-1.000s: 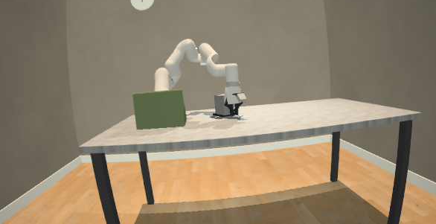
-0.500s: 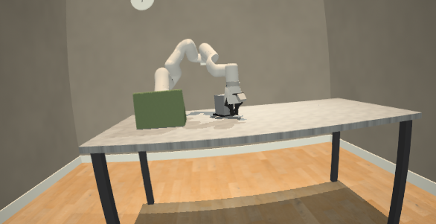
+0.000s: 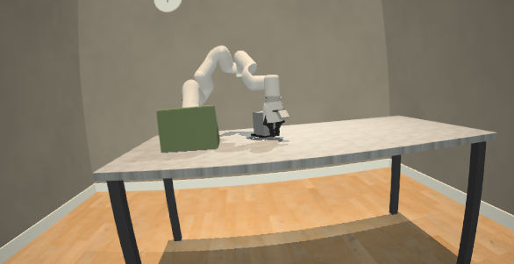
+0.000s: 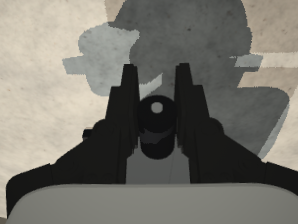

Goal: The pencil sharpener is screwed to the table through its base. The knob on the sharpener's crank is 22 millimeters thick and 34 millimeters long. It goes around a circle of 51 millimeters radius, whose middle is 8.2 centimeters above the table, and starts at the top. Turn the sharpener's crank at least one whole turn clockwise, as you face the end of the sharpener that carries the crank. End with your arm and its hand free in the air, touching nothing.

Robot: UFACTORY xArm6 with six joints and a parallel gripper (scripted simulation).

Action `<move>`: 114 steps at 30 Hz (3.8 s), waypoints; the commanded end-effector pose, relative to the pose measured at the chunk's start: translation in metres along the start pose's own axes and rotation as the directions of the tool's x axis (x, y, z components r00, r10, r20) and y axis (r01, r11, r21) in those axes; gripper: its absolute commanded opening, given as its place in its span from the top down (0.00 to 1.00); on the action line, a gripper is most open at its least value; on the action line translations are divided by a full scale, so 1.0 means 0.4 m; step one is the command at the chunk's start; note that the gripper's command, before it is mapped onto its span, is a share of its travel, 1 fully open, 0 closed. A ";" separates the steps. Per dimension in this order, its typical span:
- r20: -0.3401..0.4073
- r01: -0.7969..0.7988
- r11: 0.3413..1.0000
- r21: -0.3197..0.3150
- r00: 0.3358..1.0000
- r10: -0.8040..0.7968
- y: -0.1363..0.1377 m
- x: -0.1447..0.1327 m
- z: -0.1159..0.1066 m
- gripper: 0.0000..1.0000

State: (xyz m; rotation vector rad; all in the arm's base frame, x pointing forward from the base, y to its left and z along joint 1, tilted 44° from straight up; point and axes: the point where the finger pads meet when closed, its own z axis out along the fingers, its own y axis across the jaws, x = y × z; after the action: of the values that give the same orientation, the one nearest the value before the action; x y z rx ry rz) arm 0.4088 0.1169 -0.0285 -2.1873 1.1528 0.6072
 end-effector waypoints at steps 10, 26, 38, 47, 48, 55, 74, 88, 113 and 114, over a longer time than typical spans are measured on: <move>-0.002 0.001 1.000 0.003 1.000 -0.001 0.053 0.002 -0.028 1.00; -0.002 0.001 1.000 0.003 1.000 -0.001 0.097 0.001 -0.097 1.00; -0.002 0.001 1.000 0.003 1.000 -0.001 0.101 0.001 -0.126 1.00; -0.002 0.001 1.000 0.003 1.000 -0.001 0.101 0.001 -0.131 1.00; -0.002 0.001 1.000 0.003 1.000 -0.001 0.101 0.001 -0.131 1.00; -0.002 0.001 1.000 0.003 1.000 -0.001 0.101 0.001 -0.131 1.00; -0.002 0.001 1.000 0.003 1.000 -0.001 0.099 0.001 -0.148 1.00; -0.002 0.001 1.000 0.003 1.000 -0.001 0.072 0.001 -0.209 1.00; -0.002 0.001 1.000 0.003 1.000 -0.001 -0.019 0.001 -0.254 1.00; -0.002 0.001 1.000 0.003 1.000 -0.001 -0.019 0.001 -0.254 1.00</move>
State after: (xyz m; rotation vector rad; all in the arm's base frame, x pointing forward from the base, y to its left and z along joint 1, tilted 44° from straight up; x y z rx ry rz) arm 0.4256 0.0516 0.0458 -2.1867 1.1529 0.6076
